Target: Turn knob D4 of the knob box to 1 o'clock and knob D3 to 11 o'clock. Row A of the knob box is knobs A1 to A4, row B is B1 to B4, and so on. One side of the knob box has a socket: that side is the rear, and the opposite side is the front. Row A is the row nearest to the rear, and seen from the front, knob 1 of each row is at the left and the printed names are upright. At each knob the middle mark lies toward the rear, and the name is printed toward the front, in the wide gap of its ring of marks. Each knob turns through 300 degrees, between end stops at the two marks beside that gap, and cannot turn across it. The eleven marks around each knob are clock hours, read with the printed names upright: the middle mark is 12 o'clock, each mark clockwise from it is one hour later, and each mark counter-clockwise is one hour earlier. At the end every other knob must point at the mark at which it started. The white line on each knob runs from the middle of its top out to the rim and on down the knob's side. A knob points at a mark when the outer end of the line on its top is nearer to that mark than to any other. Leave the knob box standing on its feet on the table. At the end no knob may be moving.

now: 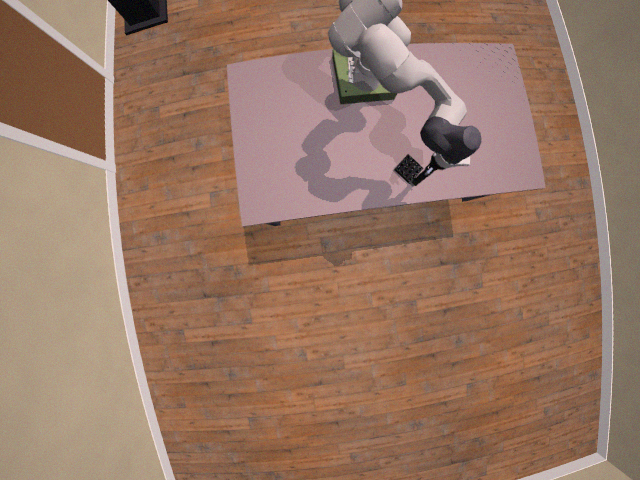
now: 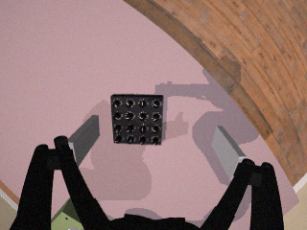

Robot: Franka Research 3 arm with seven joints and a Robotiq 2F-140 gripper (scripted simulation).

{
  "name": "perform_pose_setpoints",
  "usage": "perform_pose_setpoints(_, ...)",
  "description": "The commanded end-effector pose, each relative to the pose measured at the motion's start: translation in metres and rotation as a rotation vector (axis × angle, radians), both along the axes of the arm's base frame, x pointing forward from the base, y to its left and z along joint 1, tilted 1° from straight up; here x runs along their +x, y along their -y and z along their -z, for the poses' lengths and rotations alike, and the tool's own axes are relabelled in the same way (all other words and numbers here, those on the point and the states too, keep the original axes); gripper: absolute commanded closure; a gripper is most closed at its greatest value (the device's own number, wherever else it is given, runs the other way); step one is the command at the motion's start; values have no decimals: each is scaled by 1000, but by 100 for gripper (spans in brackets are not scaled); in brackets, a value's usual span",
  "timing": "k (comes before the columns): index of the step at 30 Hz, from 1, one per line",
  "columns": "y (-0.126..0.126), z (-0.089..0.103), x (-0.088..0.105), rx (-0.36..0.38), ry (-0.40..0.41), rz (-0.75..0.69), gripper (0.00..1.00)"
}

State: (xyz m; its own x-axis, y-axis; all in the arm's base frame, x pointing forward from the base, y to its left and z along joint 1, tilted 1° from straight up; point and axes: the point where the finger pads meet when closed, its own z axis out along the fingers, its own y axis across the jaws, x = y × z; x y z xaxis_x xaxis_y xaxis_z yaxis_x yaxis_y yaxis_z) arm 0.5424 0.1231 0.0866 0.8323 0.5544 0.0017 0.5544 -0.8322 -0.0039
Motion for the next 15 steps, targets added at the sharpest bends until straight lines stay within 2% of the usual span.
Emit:
perform_pose_setpoints(1,4,-16,-5,-8,-19,-19,0)
perform_pose_setpoints(6,4,-28,-5,-8,-19,-19,0)
perform_pose_setpoints(15,4,-29,-5,-8,-19,-19,0)
